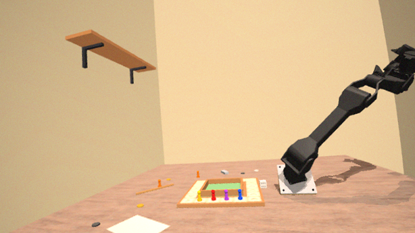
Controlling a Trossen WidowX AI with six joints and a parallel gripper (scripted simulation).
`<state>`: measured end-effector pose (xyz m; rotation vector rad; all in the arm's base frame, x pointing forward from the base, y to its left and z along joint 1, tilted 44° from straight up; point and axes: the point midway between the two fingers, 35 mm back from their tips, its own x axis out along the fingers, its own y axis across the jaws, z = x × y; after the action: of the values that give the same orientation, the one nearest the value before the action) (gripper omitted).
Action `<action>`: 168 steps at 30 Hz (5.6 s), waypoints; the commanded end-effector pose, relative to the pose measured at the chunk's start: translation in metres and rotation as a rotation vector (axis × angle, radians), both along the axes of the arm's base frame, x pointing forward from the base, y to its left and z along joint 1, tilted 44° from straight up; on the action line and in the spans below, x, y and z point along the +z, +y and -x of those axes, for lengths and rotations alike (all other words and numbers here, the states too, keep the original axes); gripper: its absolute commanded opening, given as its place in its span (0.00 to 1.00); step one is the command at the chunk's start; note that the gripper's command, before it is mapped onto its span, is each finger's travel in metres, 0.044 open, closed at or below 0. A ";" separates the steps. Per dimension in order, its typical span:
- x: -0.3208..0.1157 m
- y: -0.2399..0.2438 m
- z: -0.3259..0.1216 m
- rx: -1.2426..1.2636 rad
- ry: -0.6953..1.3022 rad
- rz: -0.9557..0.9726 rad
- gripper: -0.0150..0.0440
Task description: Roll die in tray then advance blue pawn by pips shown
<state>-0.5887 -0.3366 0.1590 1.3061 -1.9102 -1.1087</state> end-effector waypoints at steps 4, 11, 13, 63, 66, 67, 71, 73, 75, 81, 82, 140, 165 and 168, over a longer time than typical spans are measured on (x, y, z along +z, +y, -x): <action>-0.013 -0.034 -0.027 0.052 0.041 -0.078 0.75; -0.049 -0.110 -0.114 0.229 0.176 -0.280 0.72; -0.061 -0.128 -0.144 0.294 0.225 -0.339 0.72; -0.165 0.249 -0.691 3.052 1.584 0.545 0.72; -0.165 0.249 -0.691 3.052 1.584 0.545 0.72; -0.165 0.249 -0.691 3.052 1.584 0.545 0.72; -0.169 0.252 -0.691 3.052 1.584 0.545 0.72; -0.176 0.258 -0.693 3.051 1.584 0.546 0.72; -0.176 0.259 -0.693 3.051 1.584 0.546 0.72; -0.182 0.264 -0.695 3.051 1.584 0.546 0.72; -0.183 0.265 -0.695 3.051 1.584 0.546 0.72; -0.109 0.199 -0.685 3.052 1.585 0.543 0.25; -0.109 0.196 -0.737 2.978 1.312 -0.326 0.25; -0.108 0.196 -0.745 2.948 1.264 -0.432 0.25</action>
<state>0.1478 -0.1391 0.0513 1.1258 1.5007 0.0310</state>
